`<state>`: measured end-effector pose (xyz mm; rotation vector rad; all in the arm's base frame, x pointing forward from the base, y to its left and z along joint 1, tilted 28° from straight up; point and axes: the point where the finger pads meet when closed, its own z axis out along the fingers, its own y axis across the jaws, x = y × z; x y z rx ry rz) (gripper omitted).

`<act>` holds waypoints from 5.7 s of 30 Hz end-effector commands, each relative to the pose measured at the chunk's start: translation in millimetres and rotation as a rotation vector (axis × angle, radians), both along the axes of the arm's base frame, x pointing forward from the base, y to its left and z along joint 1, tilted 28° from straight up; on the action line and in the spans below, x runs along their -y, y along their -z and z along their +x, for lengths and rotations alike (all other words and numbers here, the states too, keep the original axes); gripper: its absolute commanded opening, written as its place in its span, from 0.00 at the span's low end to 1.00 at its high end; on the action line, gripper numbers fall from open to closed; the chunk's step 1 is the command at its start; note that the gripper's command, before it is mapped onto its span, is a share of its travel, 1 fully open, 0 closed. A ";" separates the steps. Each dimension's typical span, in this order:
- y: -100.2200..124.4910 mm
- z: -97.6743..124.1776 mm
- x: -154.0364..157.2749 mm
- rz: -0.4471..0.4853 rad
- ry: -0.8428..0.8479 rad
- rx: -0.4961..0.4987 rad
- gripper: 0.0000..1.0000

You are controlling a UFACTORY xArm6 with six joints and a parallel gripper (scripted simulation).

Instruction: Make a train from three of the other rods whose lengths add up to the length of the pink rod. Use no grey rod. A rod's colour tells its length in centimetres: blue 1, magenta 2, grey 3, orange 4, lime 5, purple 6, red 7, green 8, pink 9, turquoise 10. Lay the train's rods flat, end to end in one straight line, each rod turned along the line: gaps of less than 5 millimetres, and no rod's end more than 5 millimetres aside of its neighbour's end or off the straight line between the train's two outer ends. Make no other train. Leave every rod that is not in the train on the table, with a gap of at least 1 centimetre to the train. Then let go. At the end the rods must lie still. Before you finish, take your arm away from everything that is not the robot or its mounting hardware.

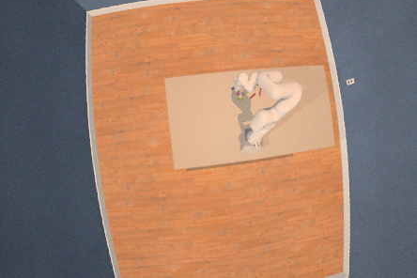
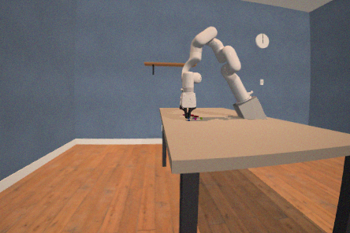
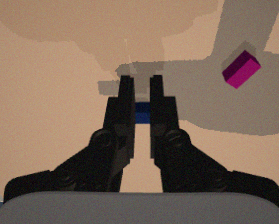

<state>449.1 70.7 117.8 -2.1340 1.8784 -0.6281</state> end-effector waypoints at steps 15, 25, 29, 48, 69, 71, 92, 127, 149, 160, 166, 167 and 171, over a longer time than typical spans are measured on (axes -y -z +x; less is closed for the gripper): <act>8.4 5.7 0.8 0.001 0.000 0.003 0.04; 8.7 5.9 0.9 0.001 0.000 0.003 0.04; 8.7 5.9 0.9 0.001 0.000 0.003 0.04; 8.7 5.9 0.9 0.001 0.000 0.003 0.04; 8.7 5.9 0.9 0.001 0.000 0.003 0.24; 8.7 5.9 0.9 0.001 0.000 0.003 0.24; -11.0 -4.4 -1.5 0.001 0.000 0.003 0.24; -70.5 -35.6 -8.7 0.001 0.000 0.003 1.00; -62.9 -43.6 16.9 0.191 0.349 0.027 1.00; -56.7 -51.2 38.2 0.348 0.647 0.052 1.00; -53.3 -55.9 50.4 0.438 0.821 0.068 1.00; -52.7 -56.7 52.4 0.452 0.850 0.071 1.00; -51.0 -59.1 58.4 0.497 0.936 0.080 1.00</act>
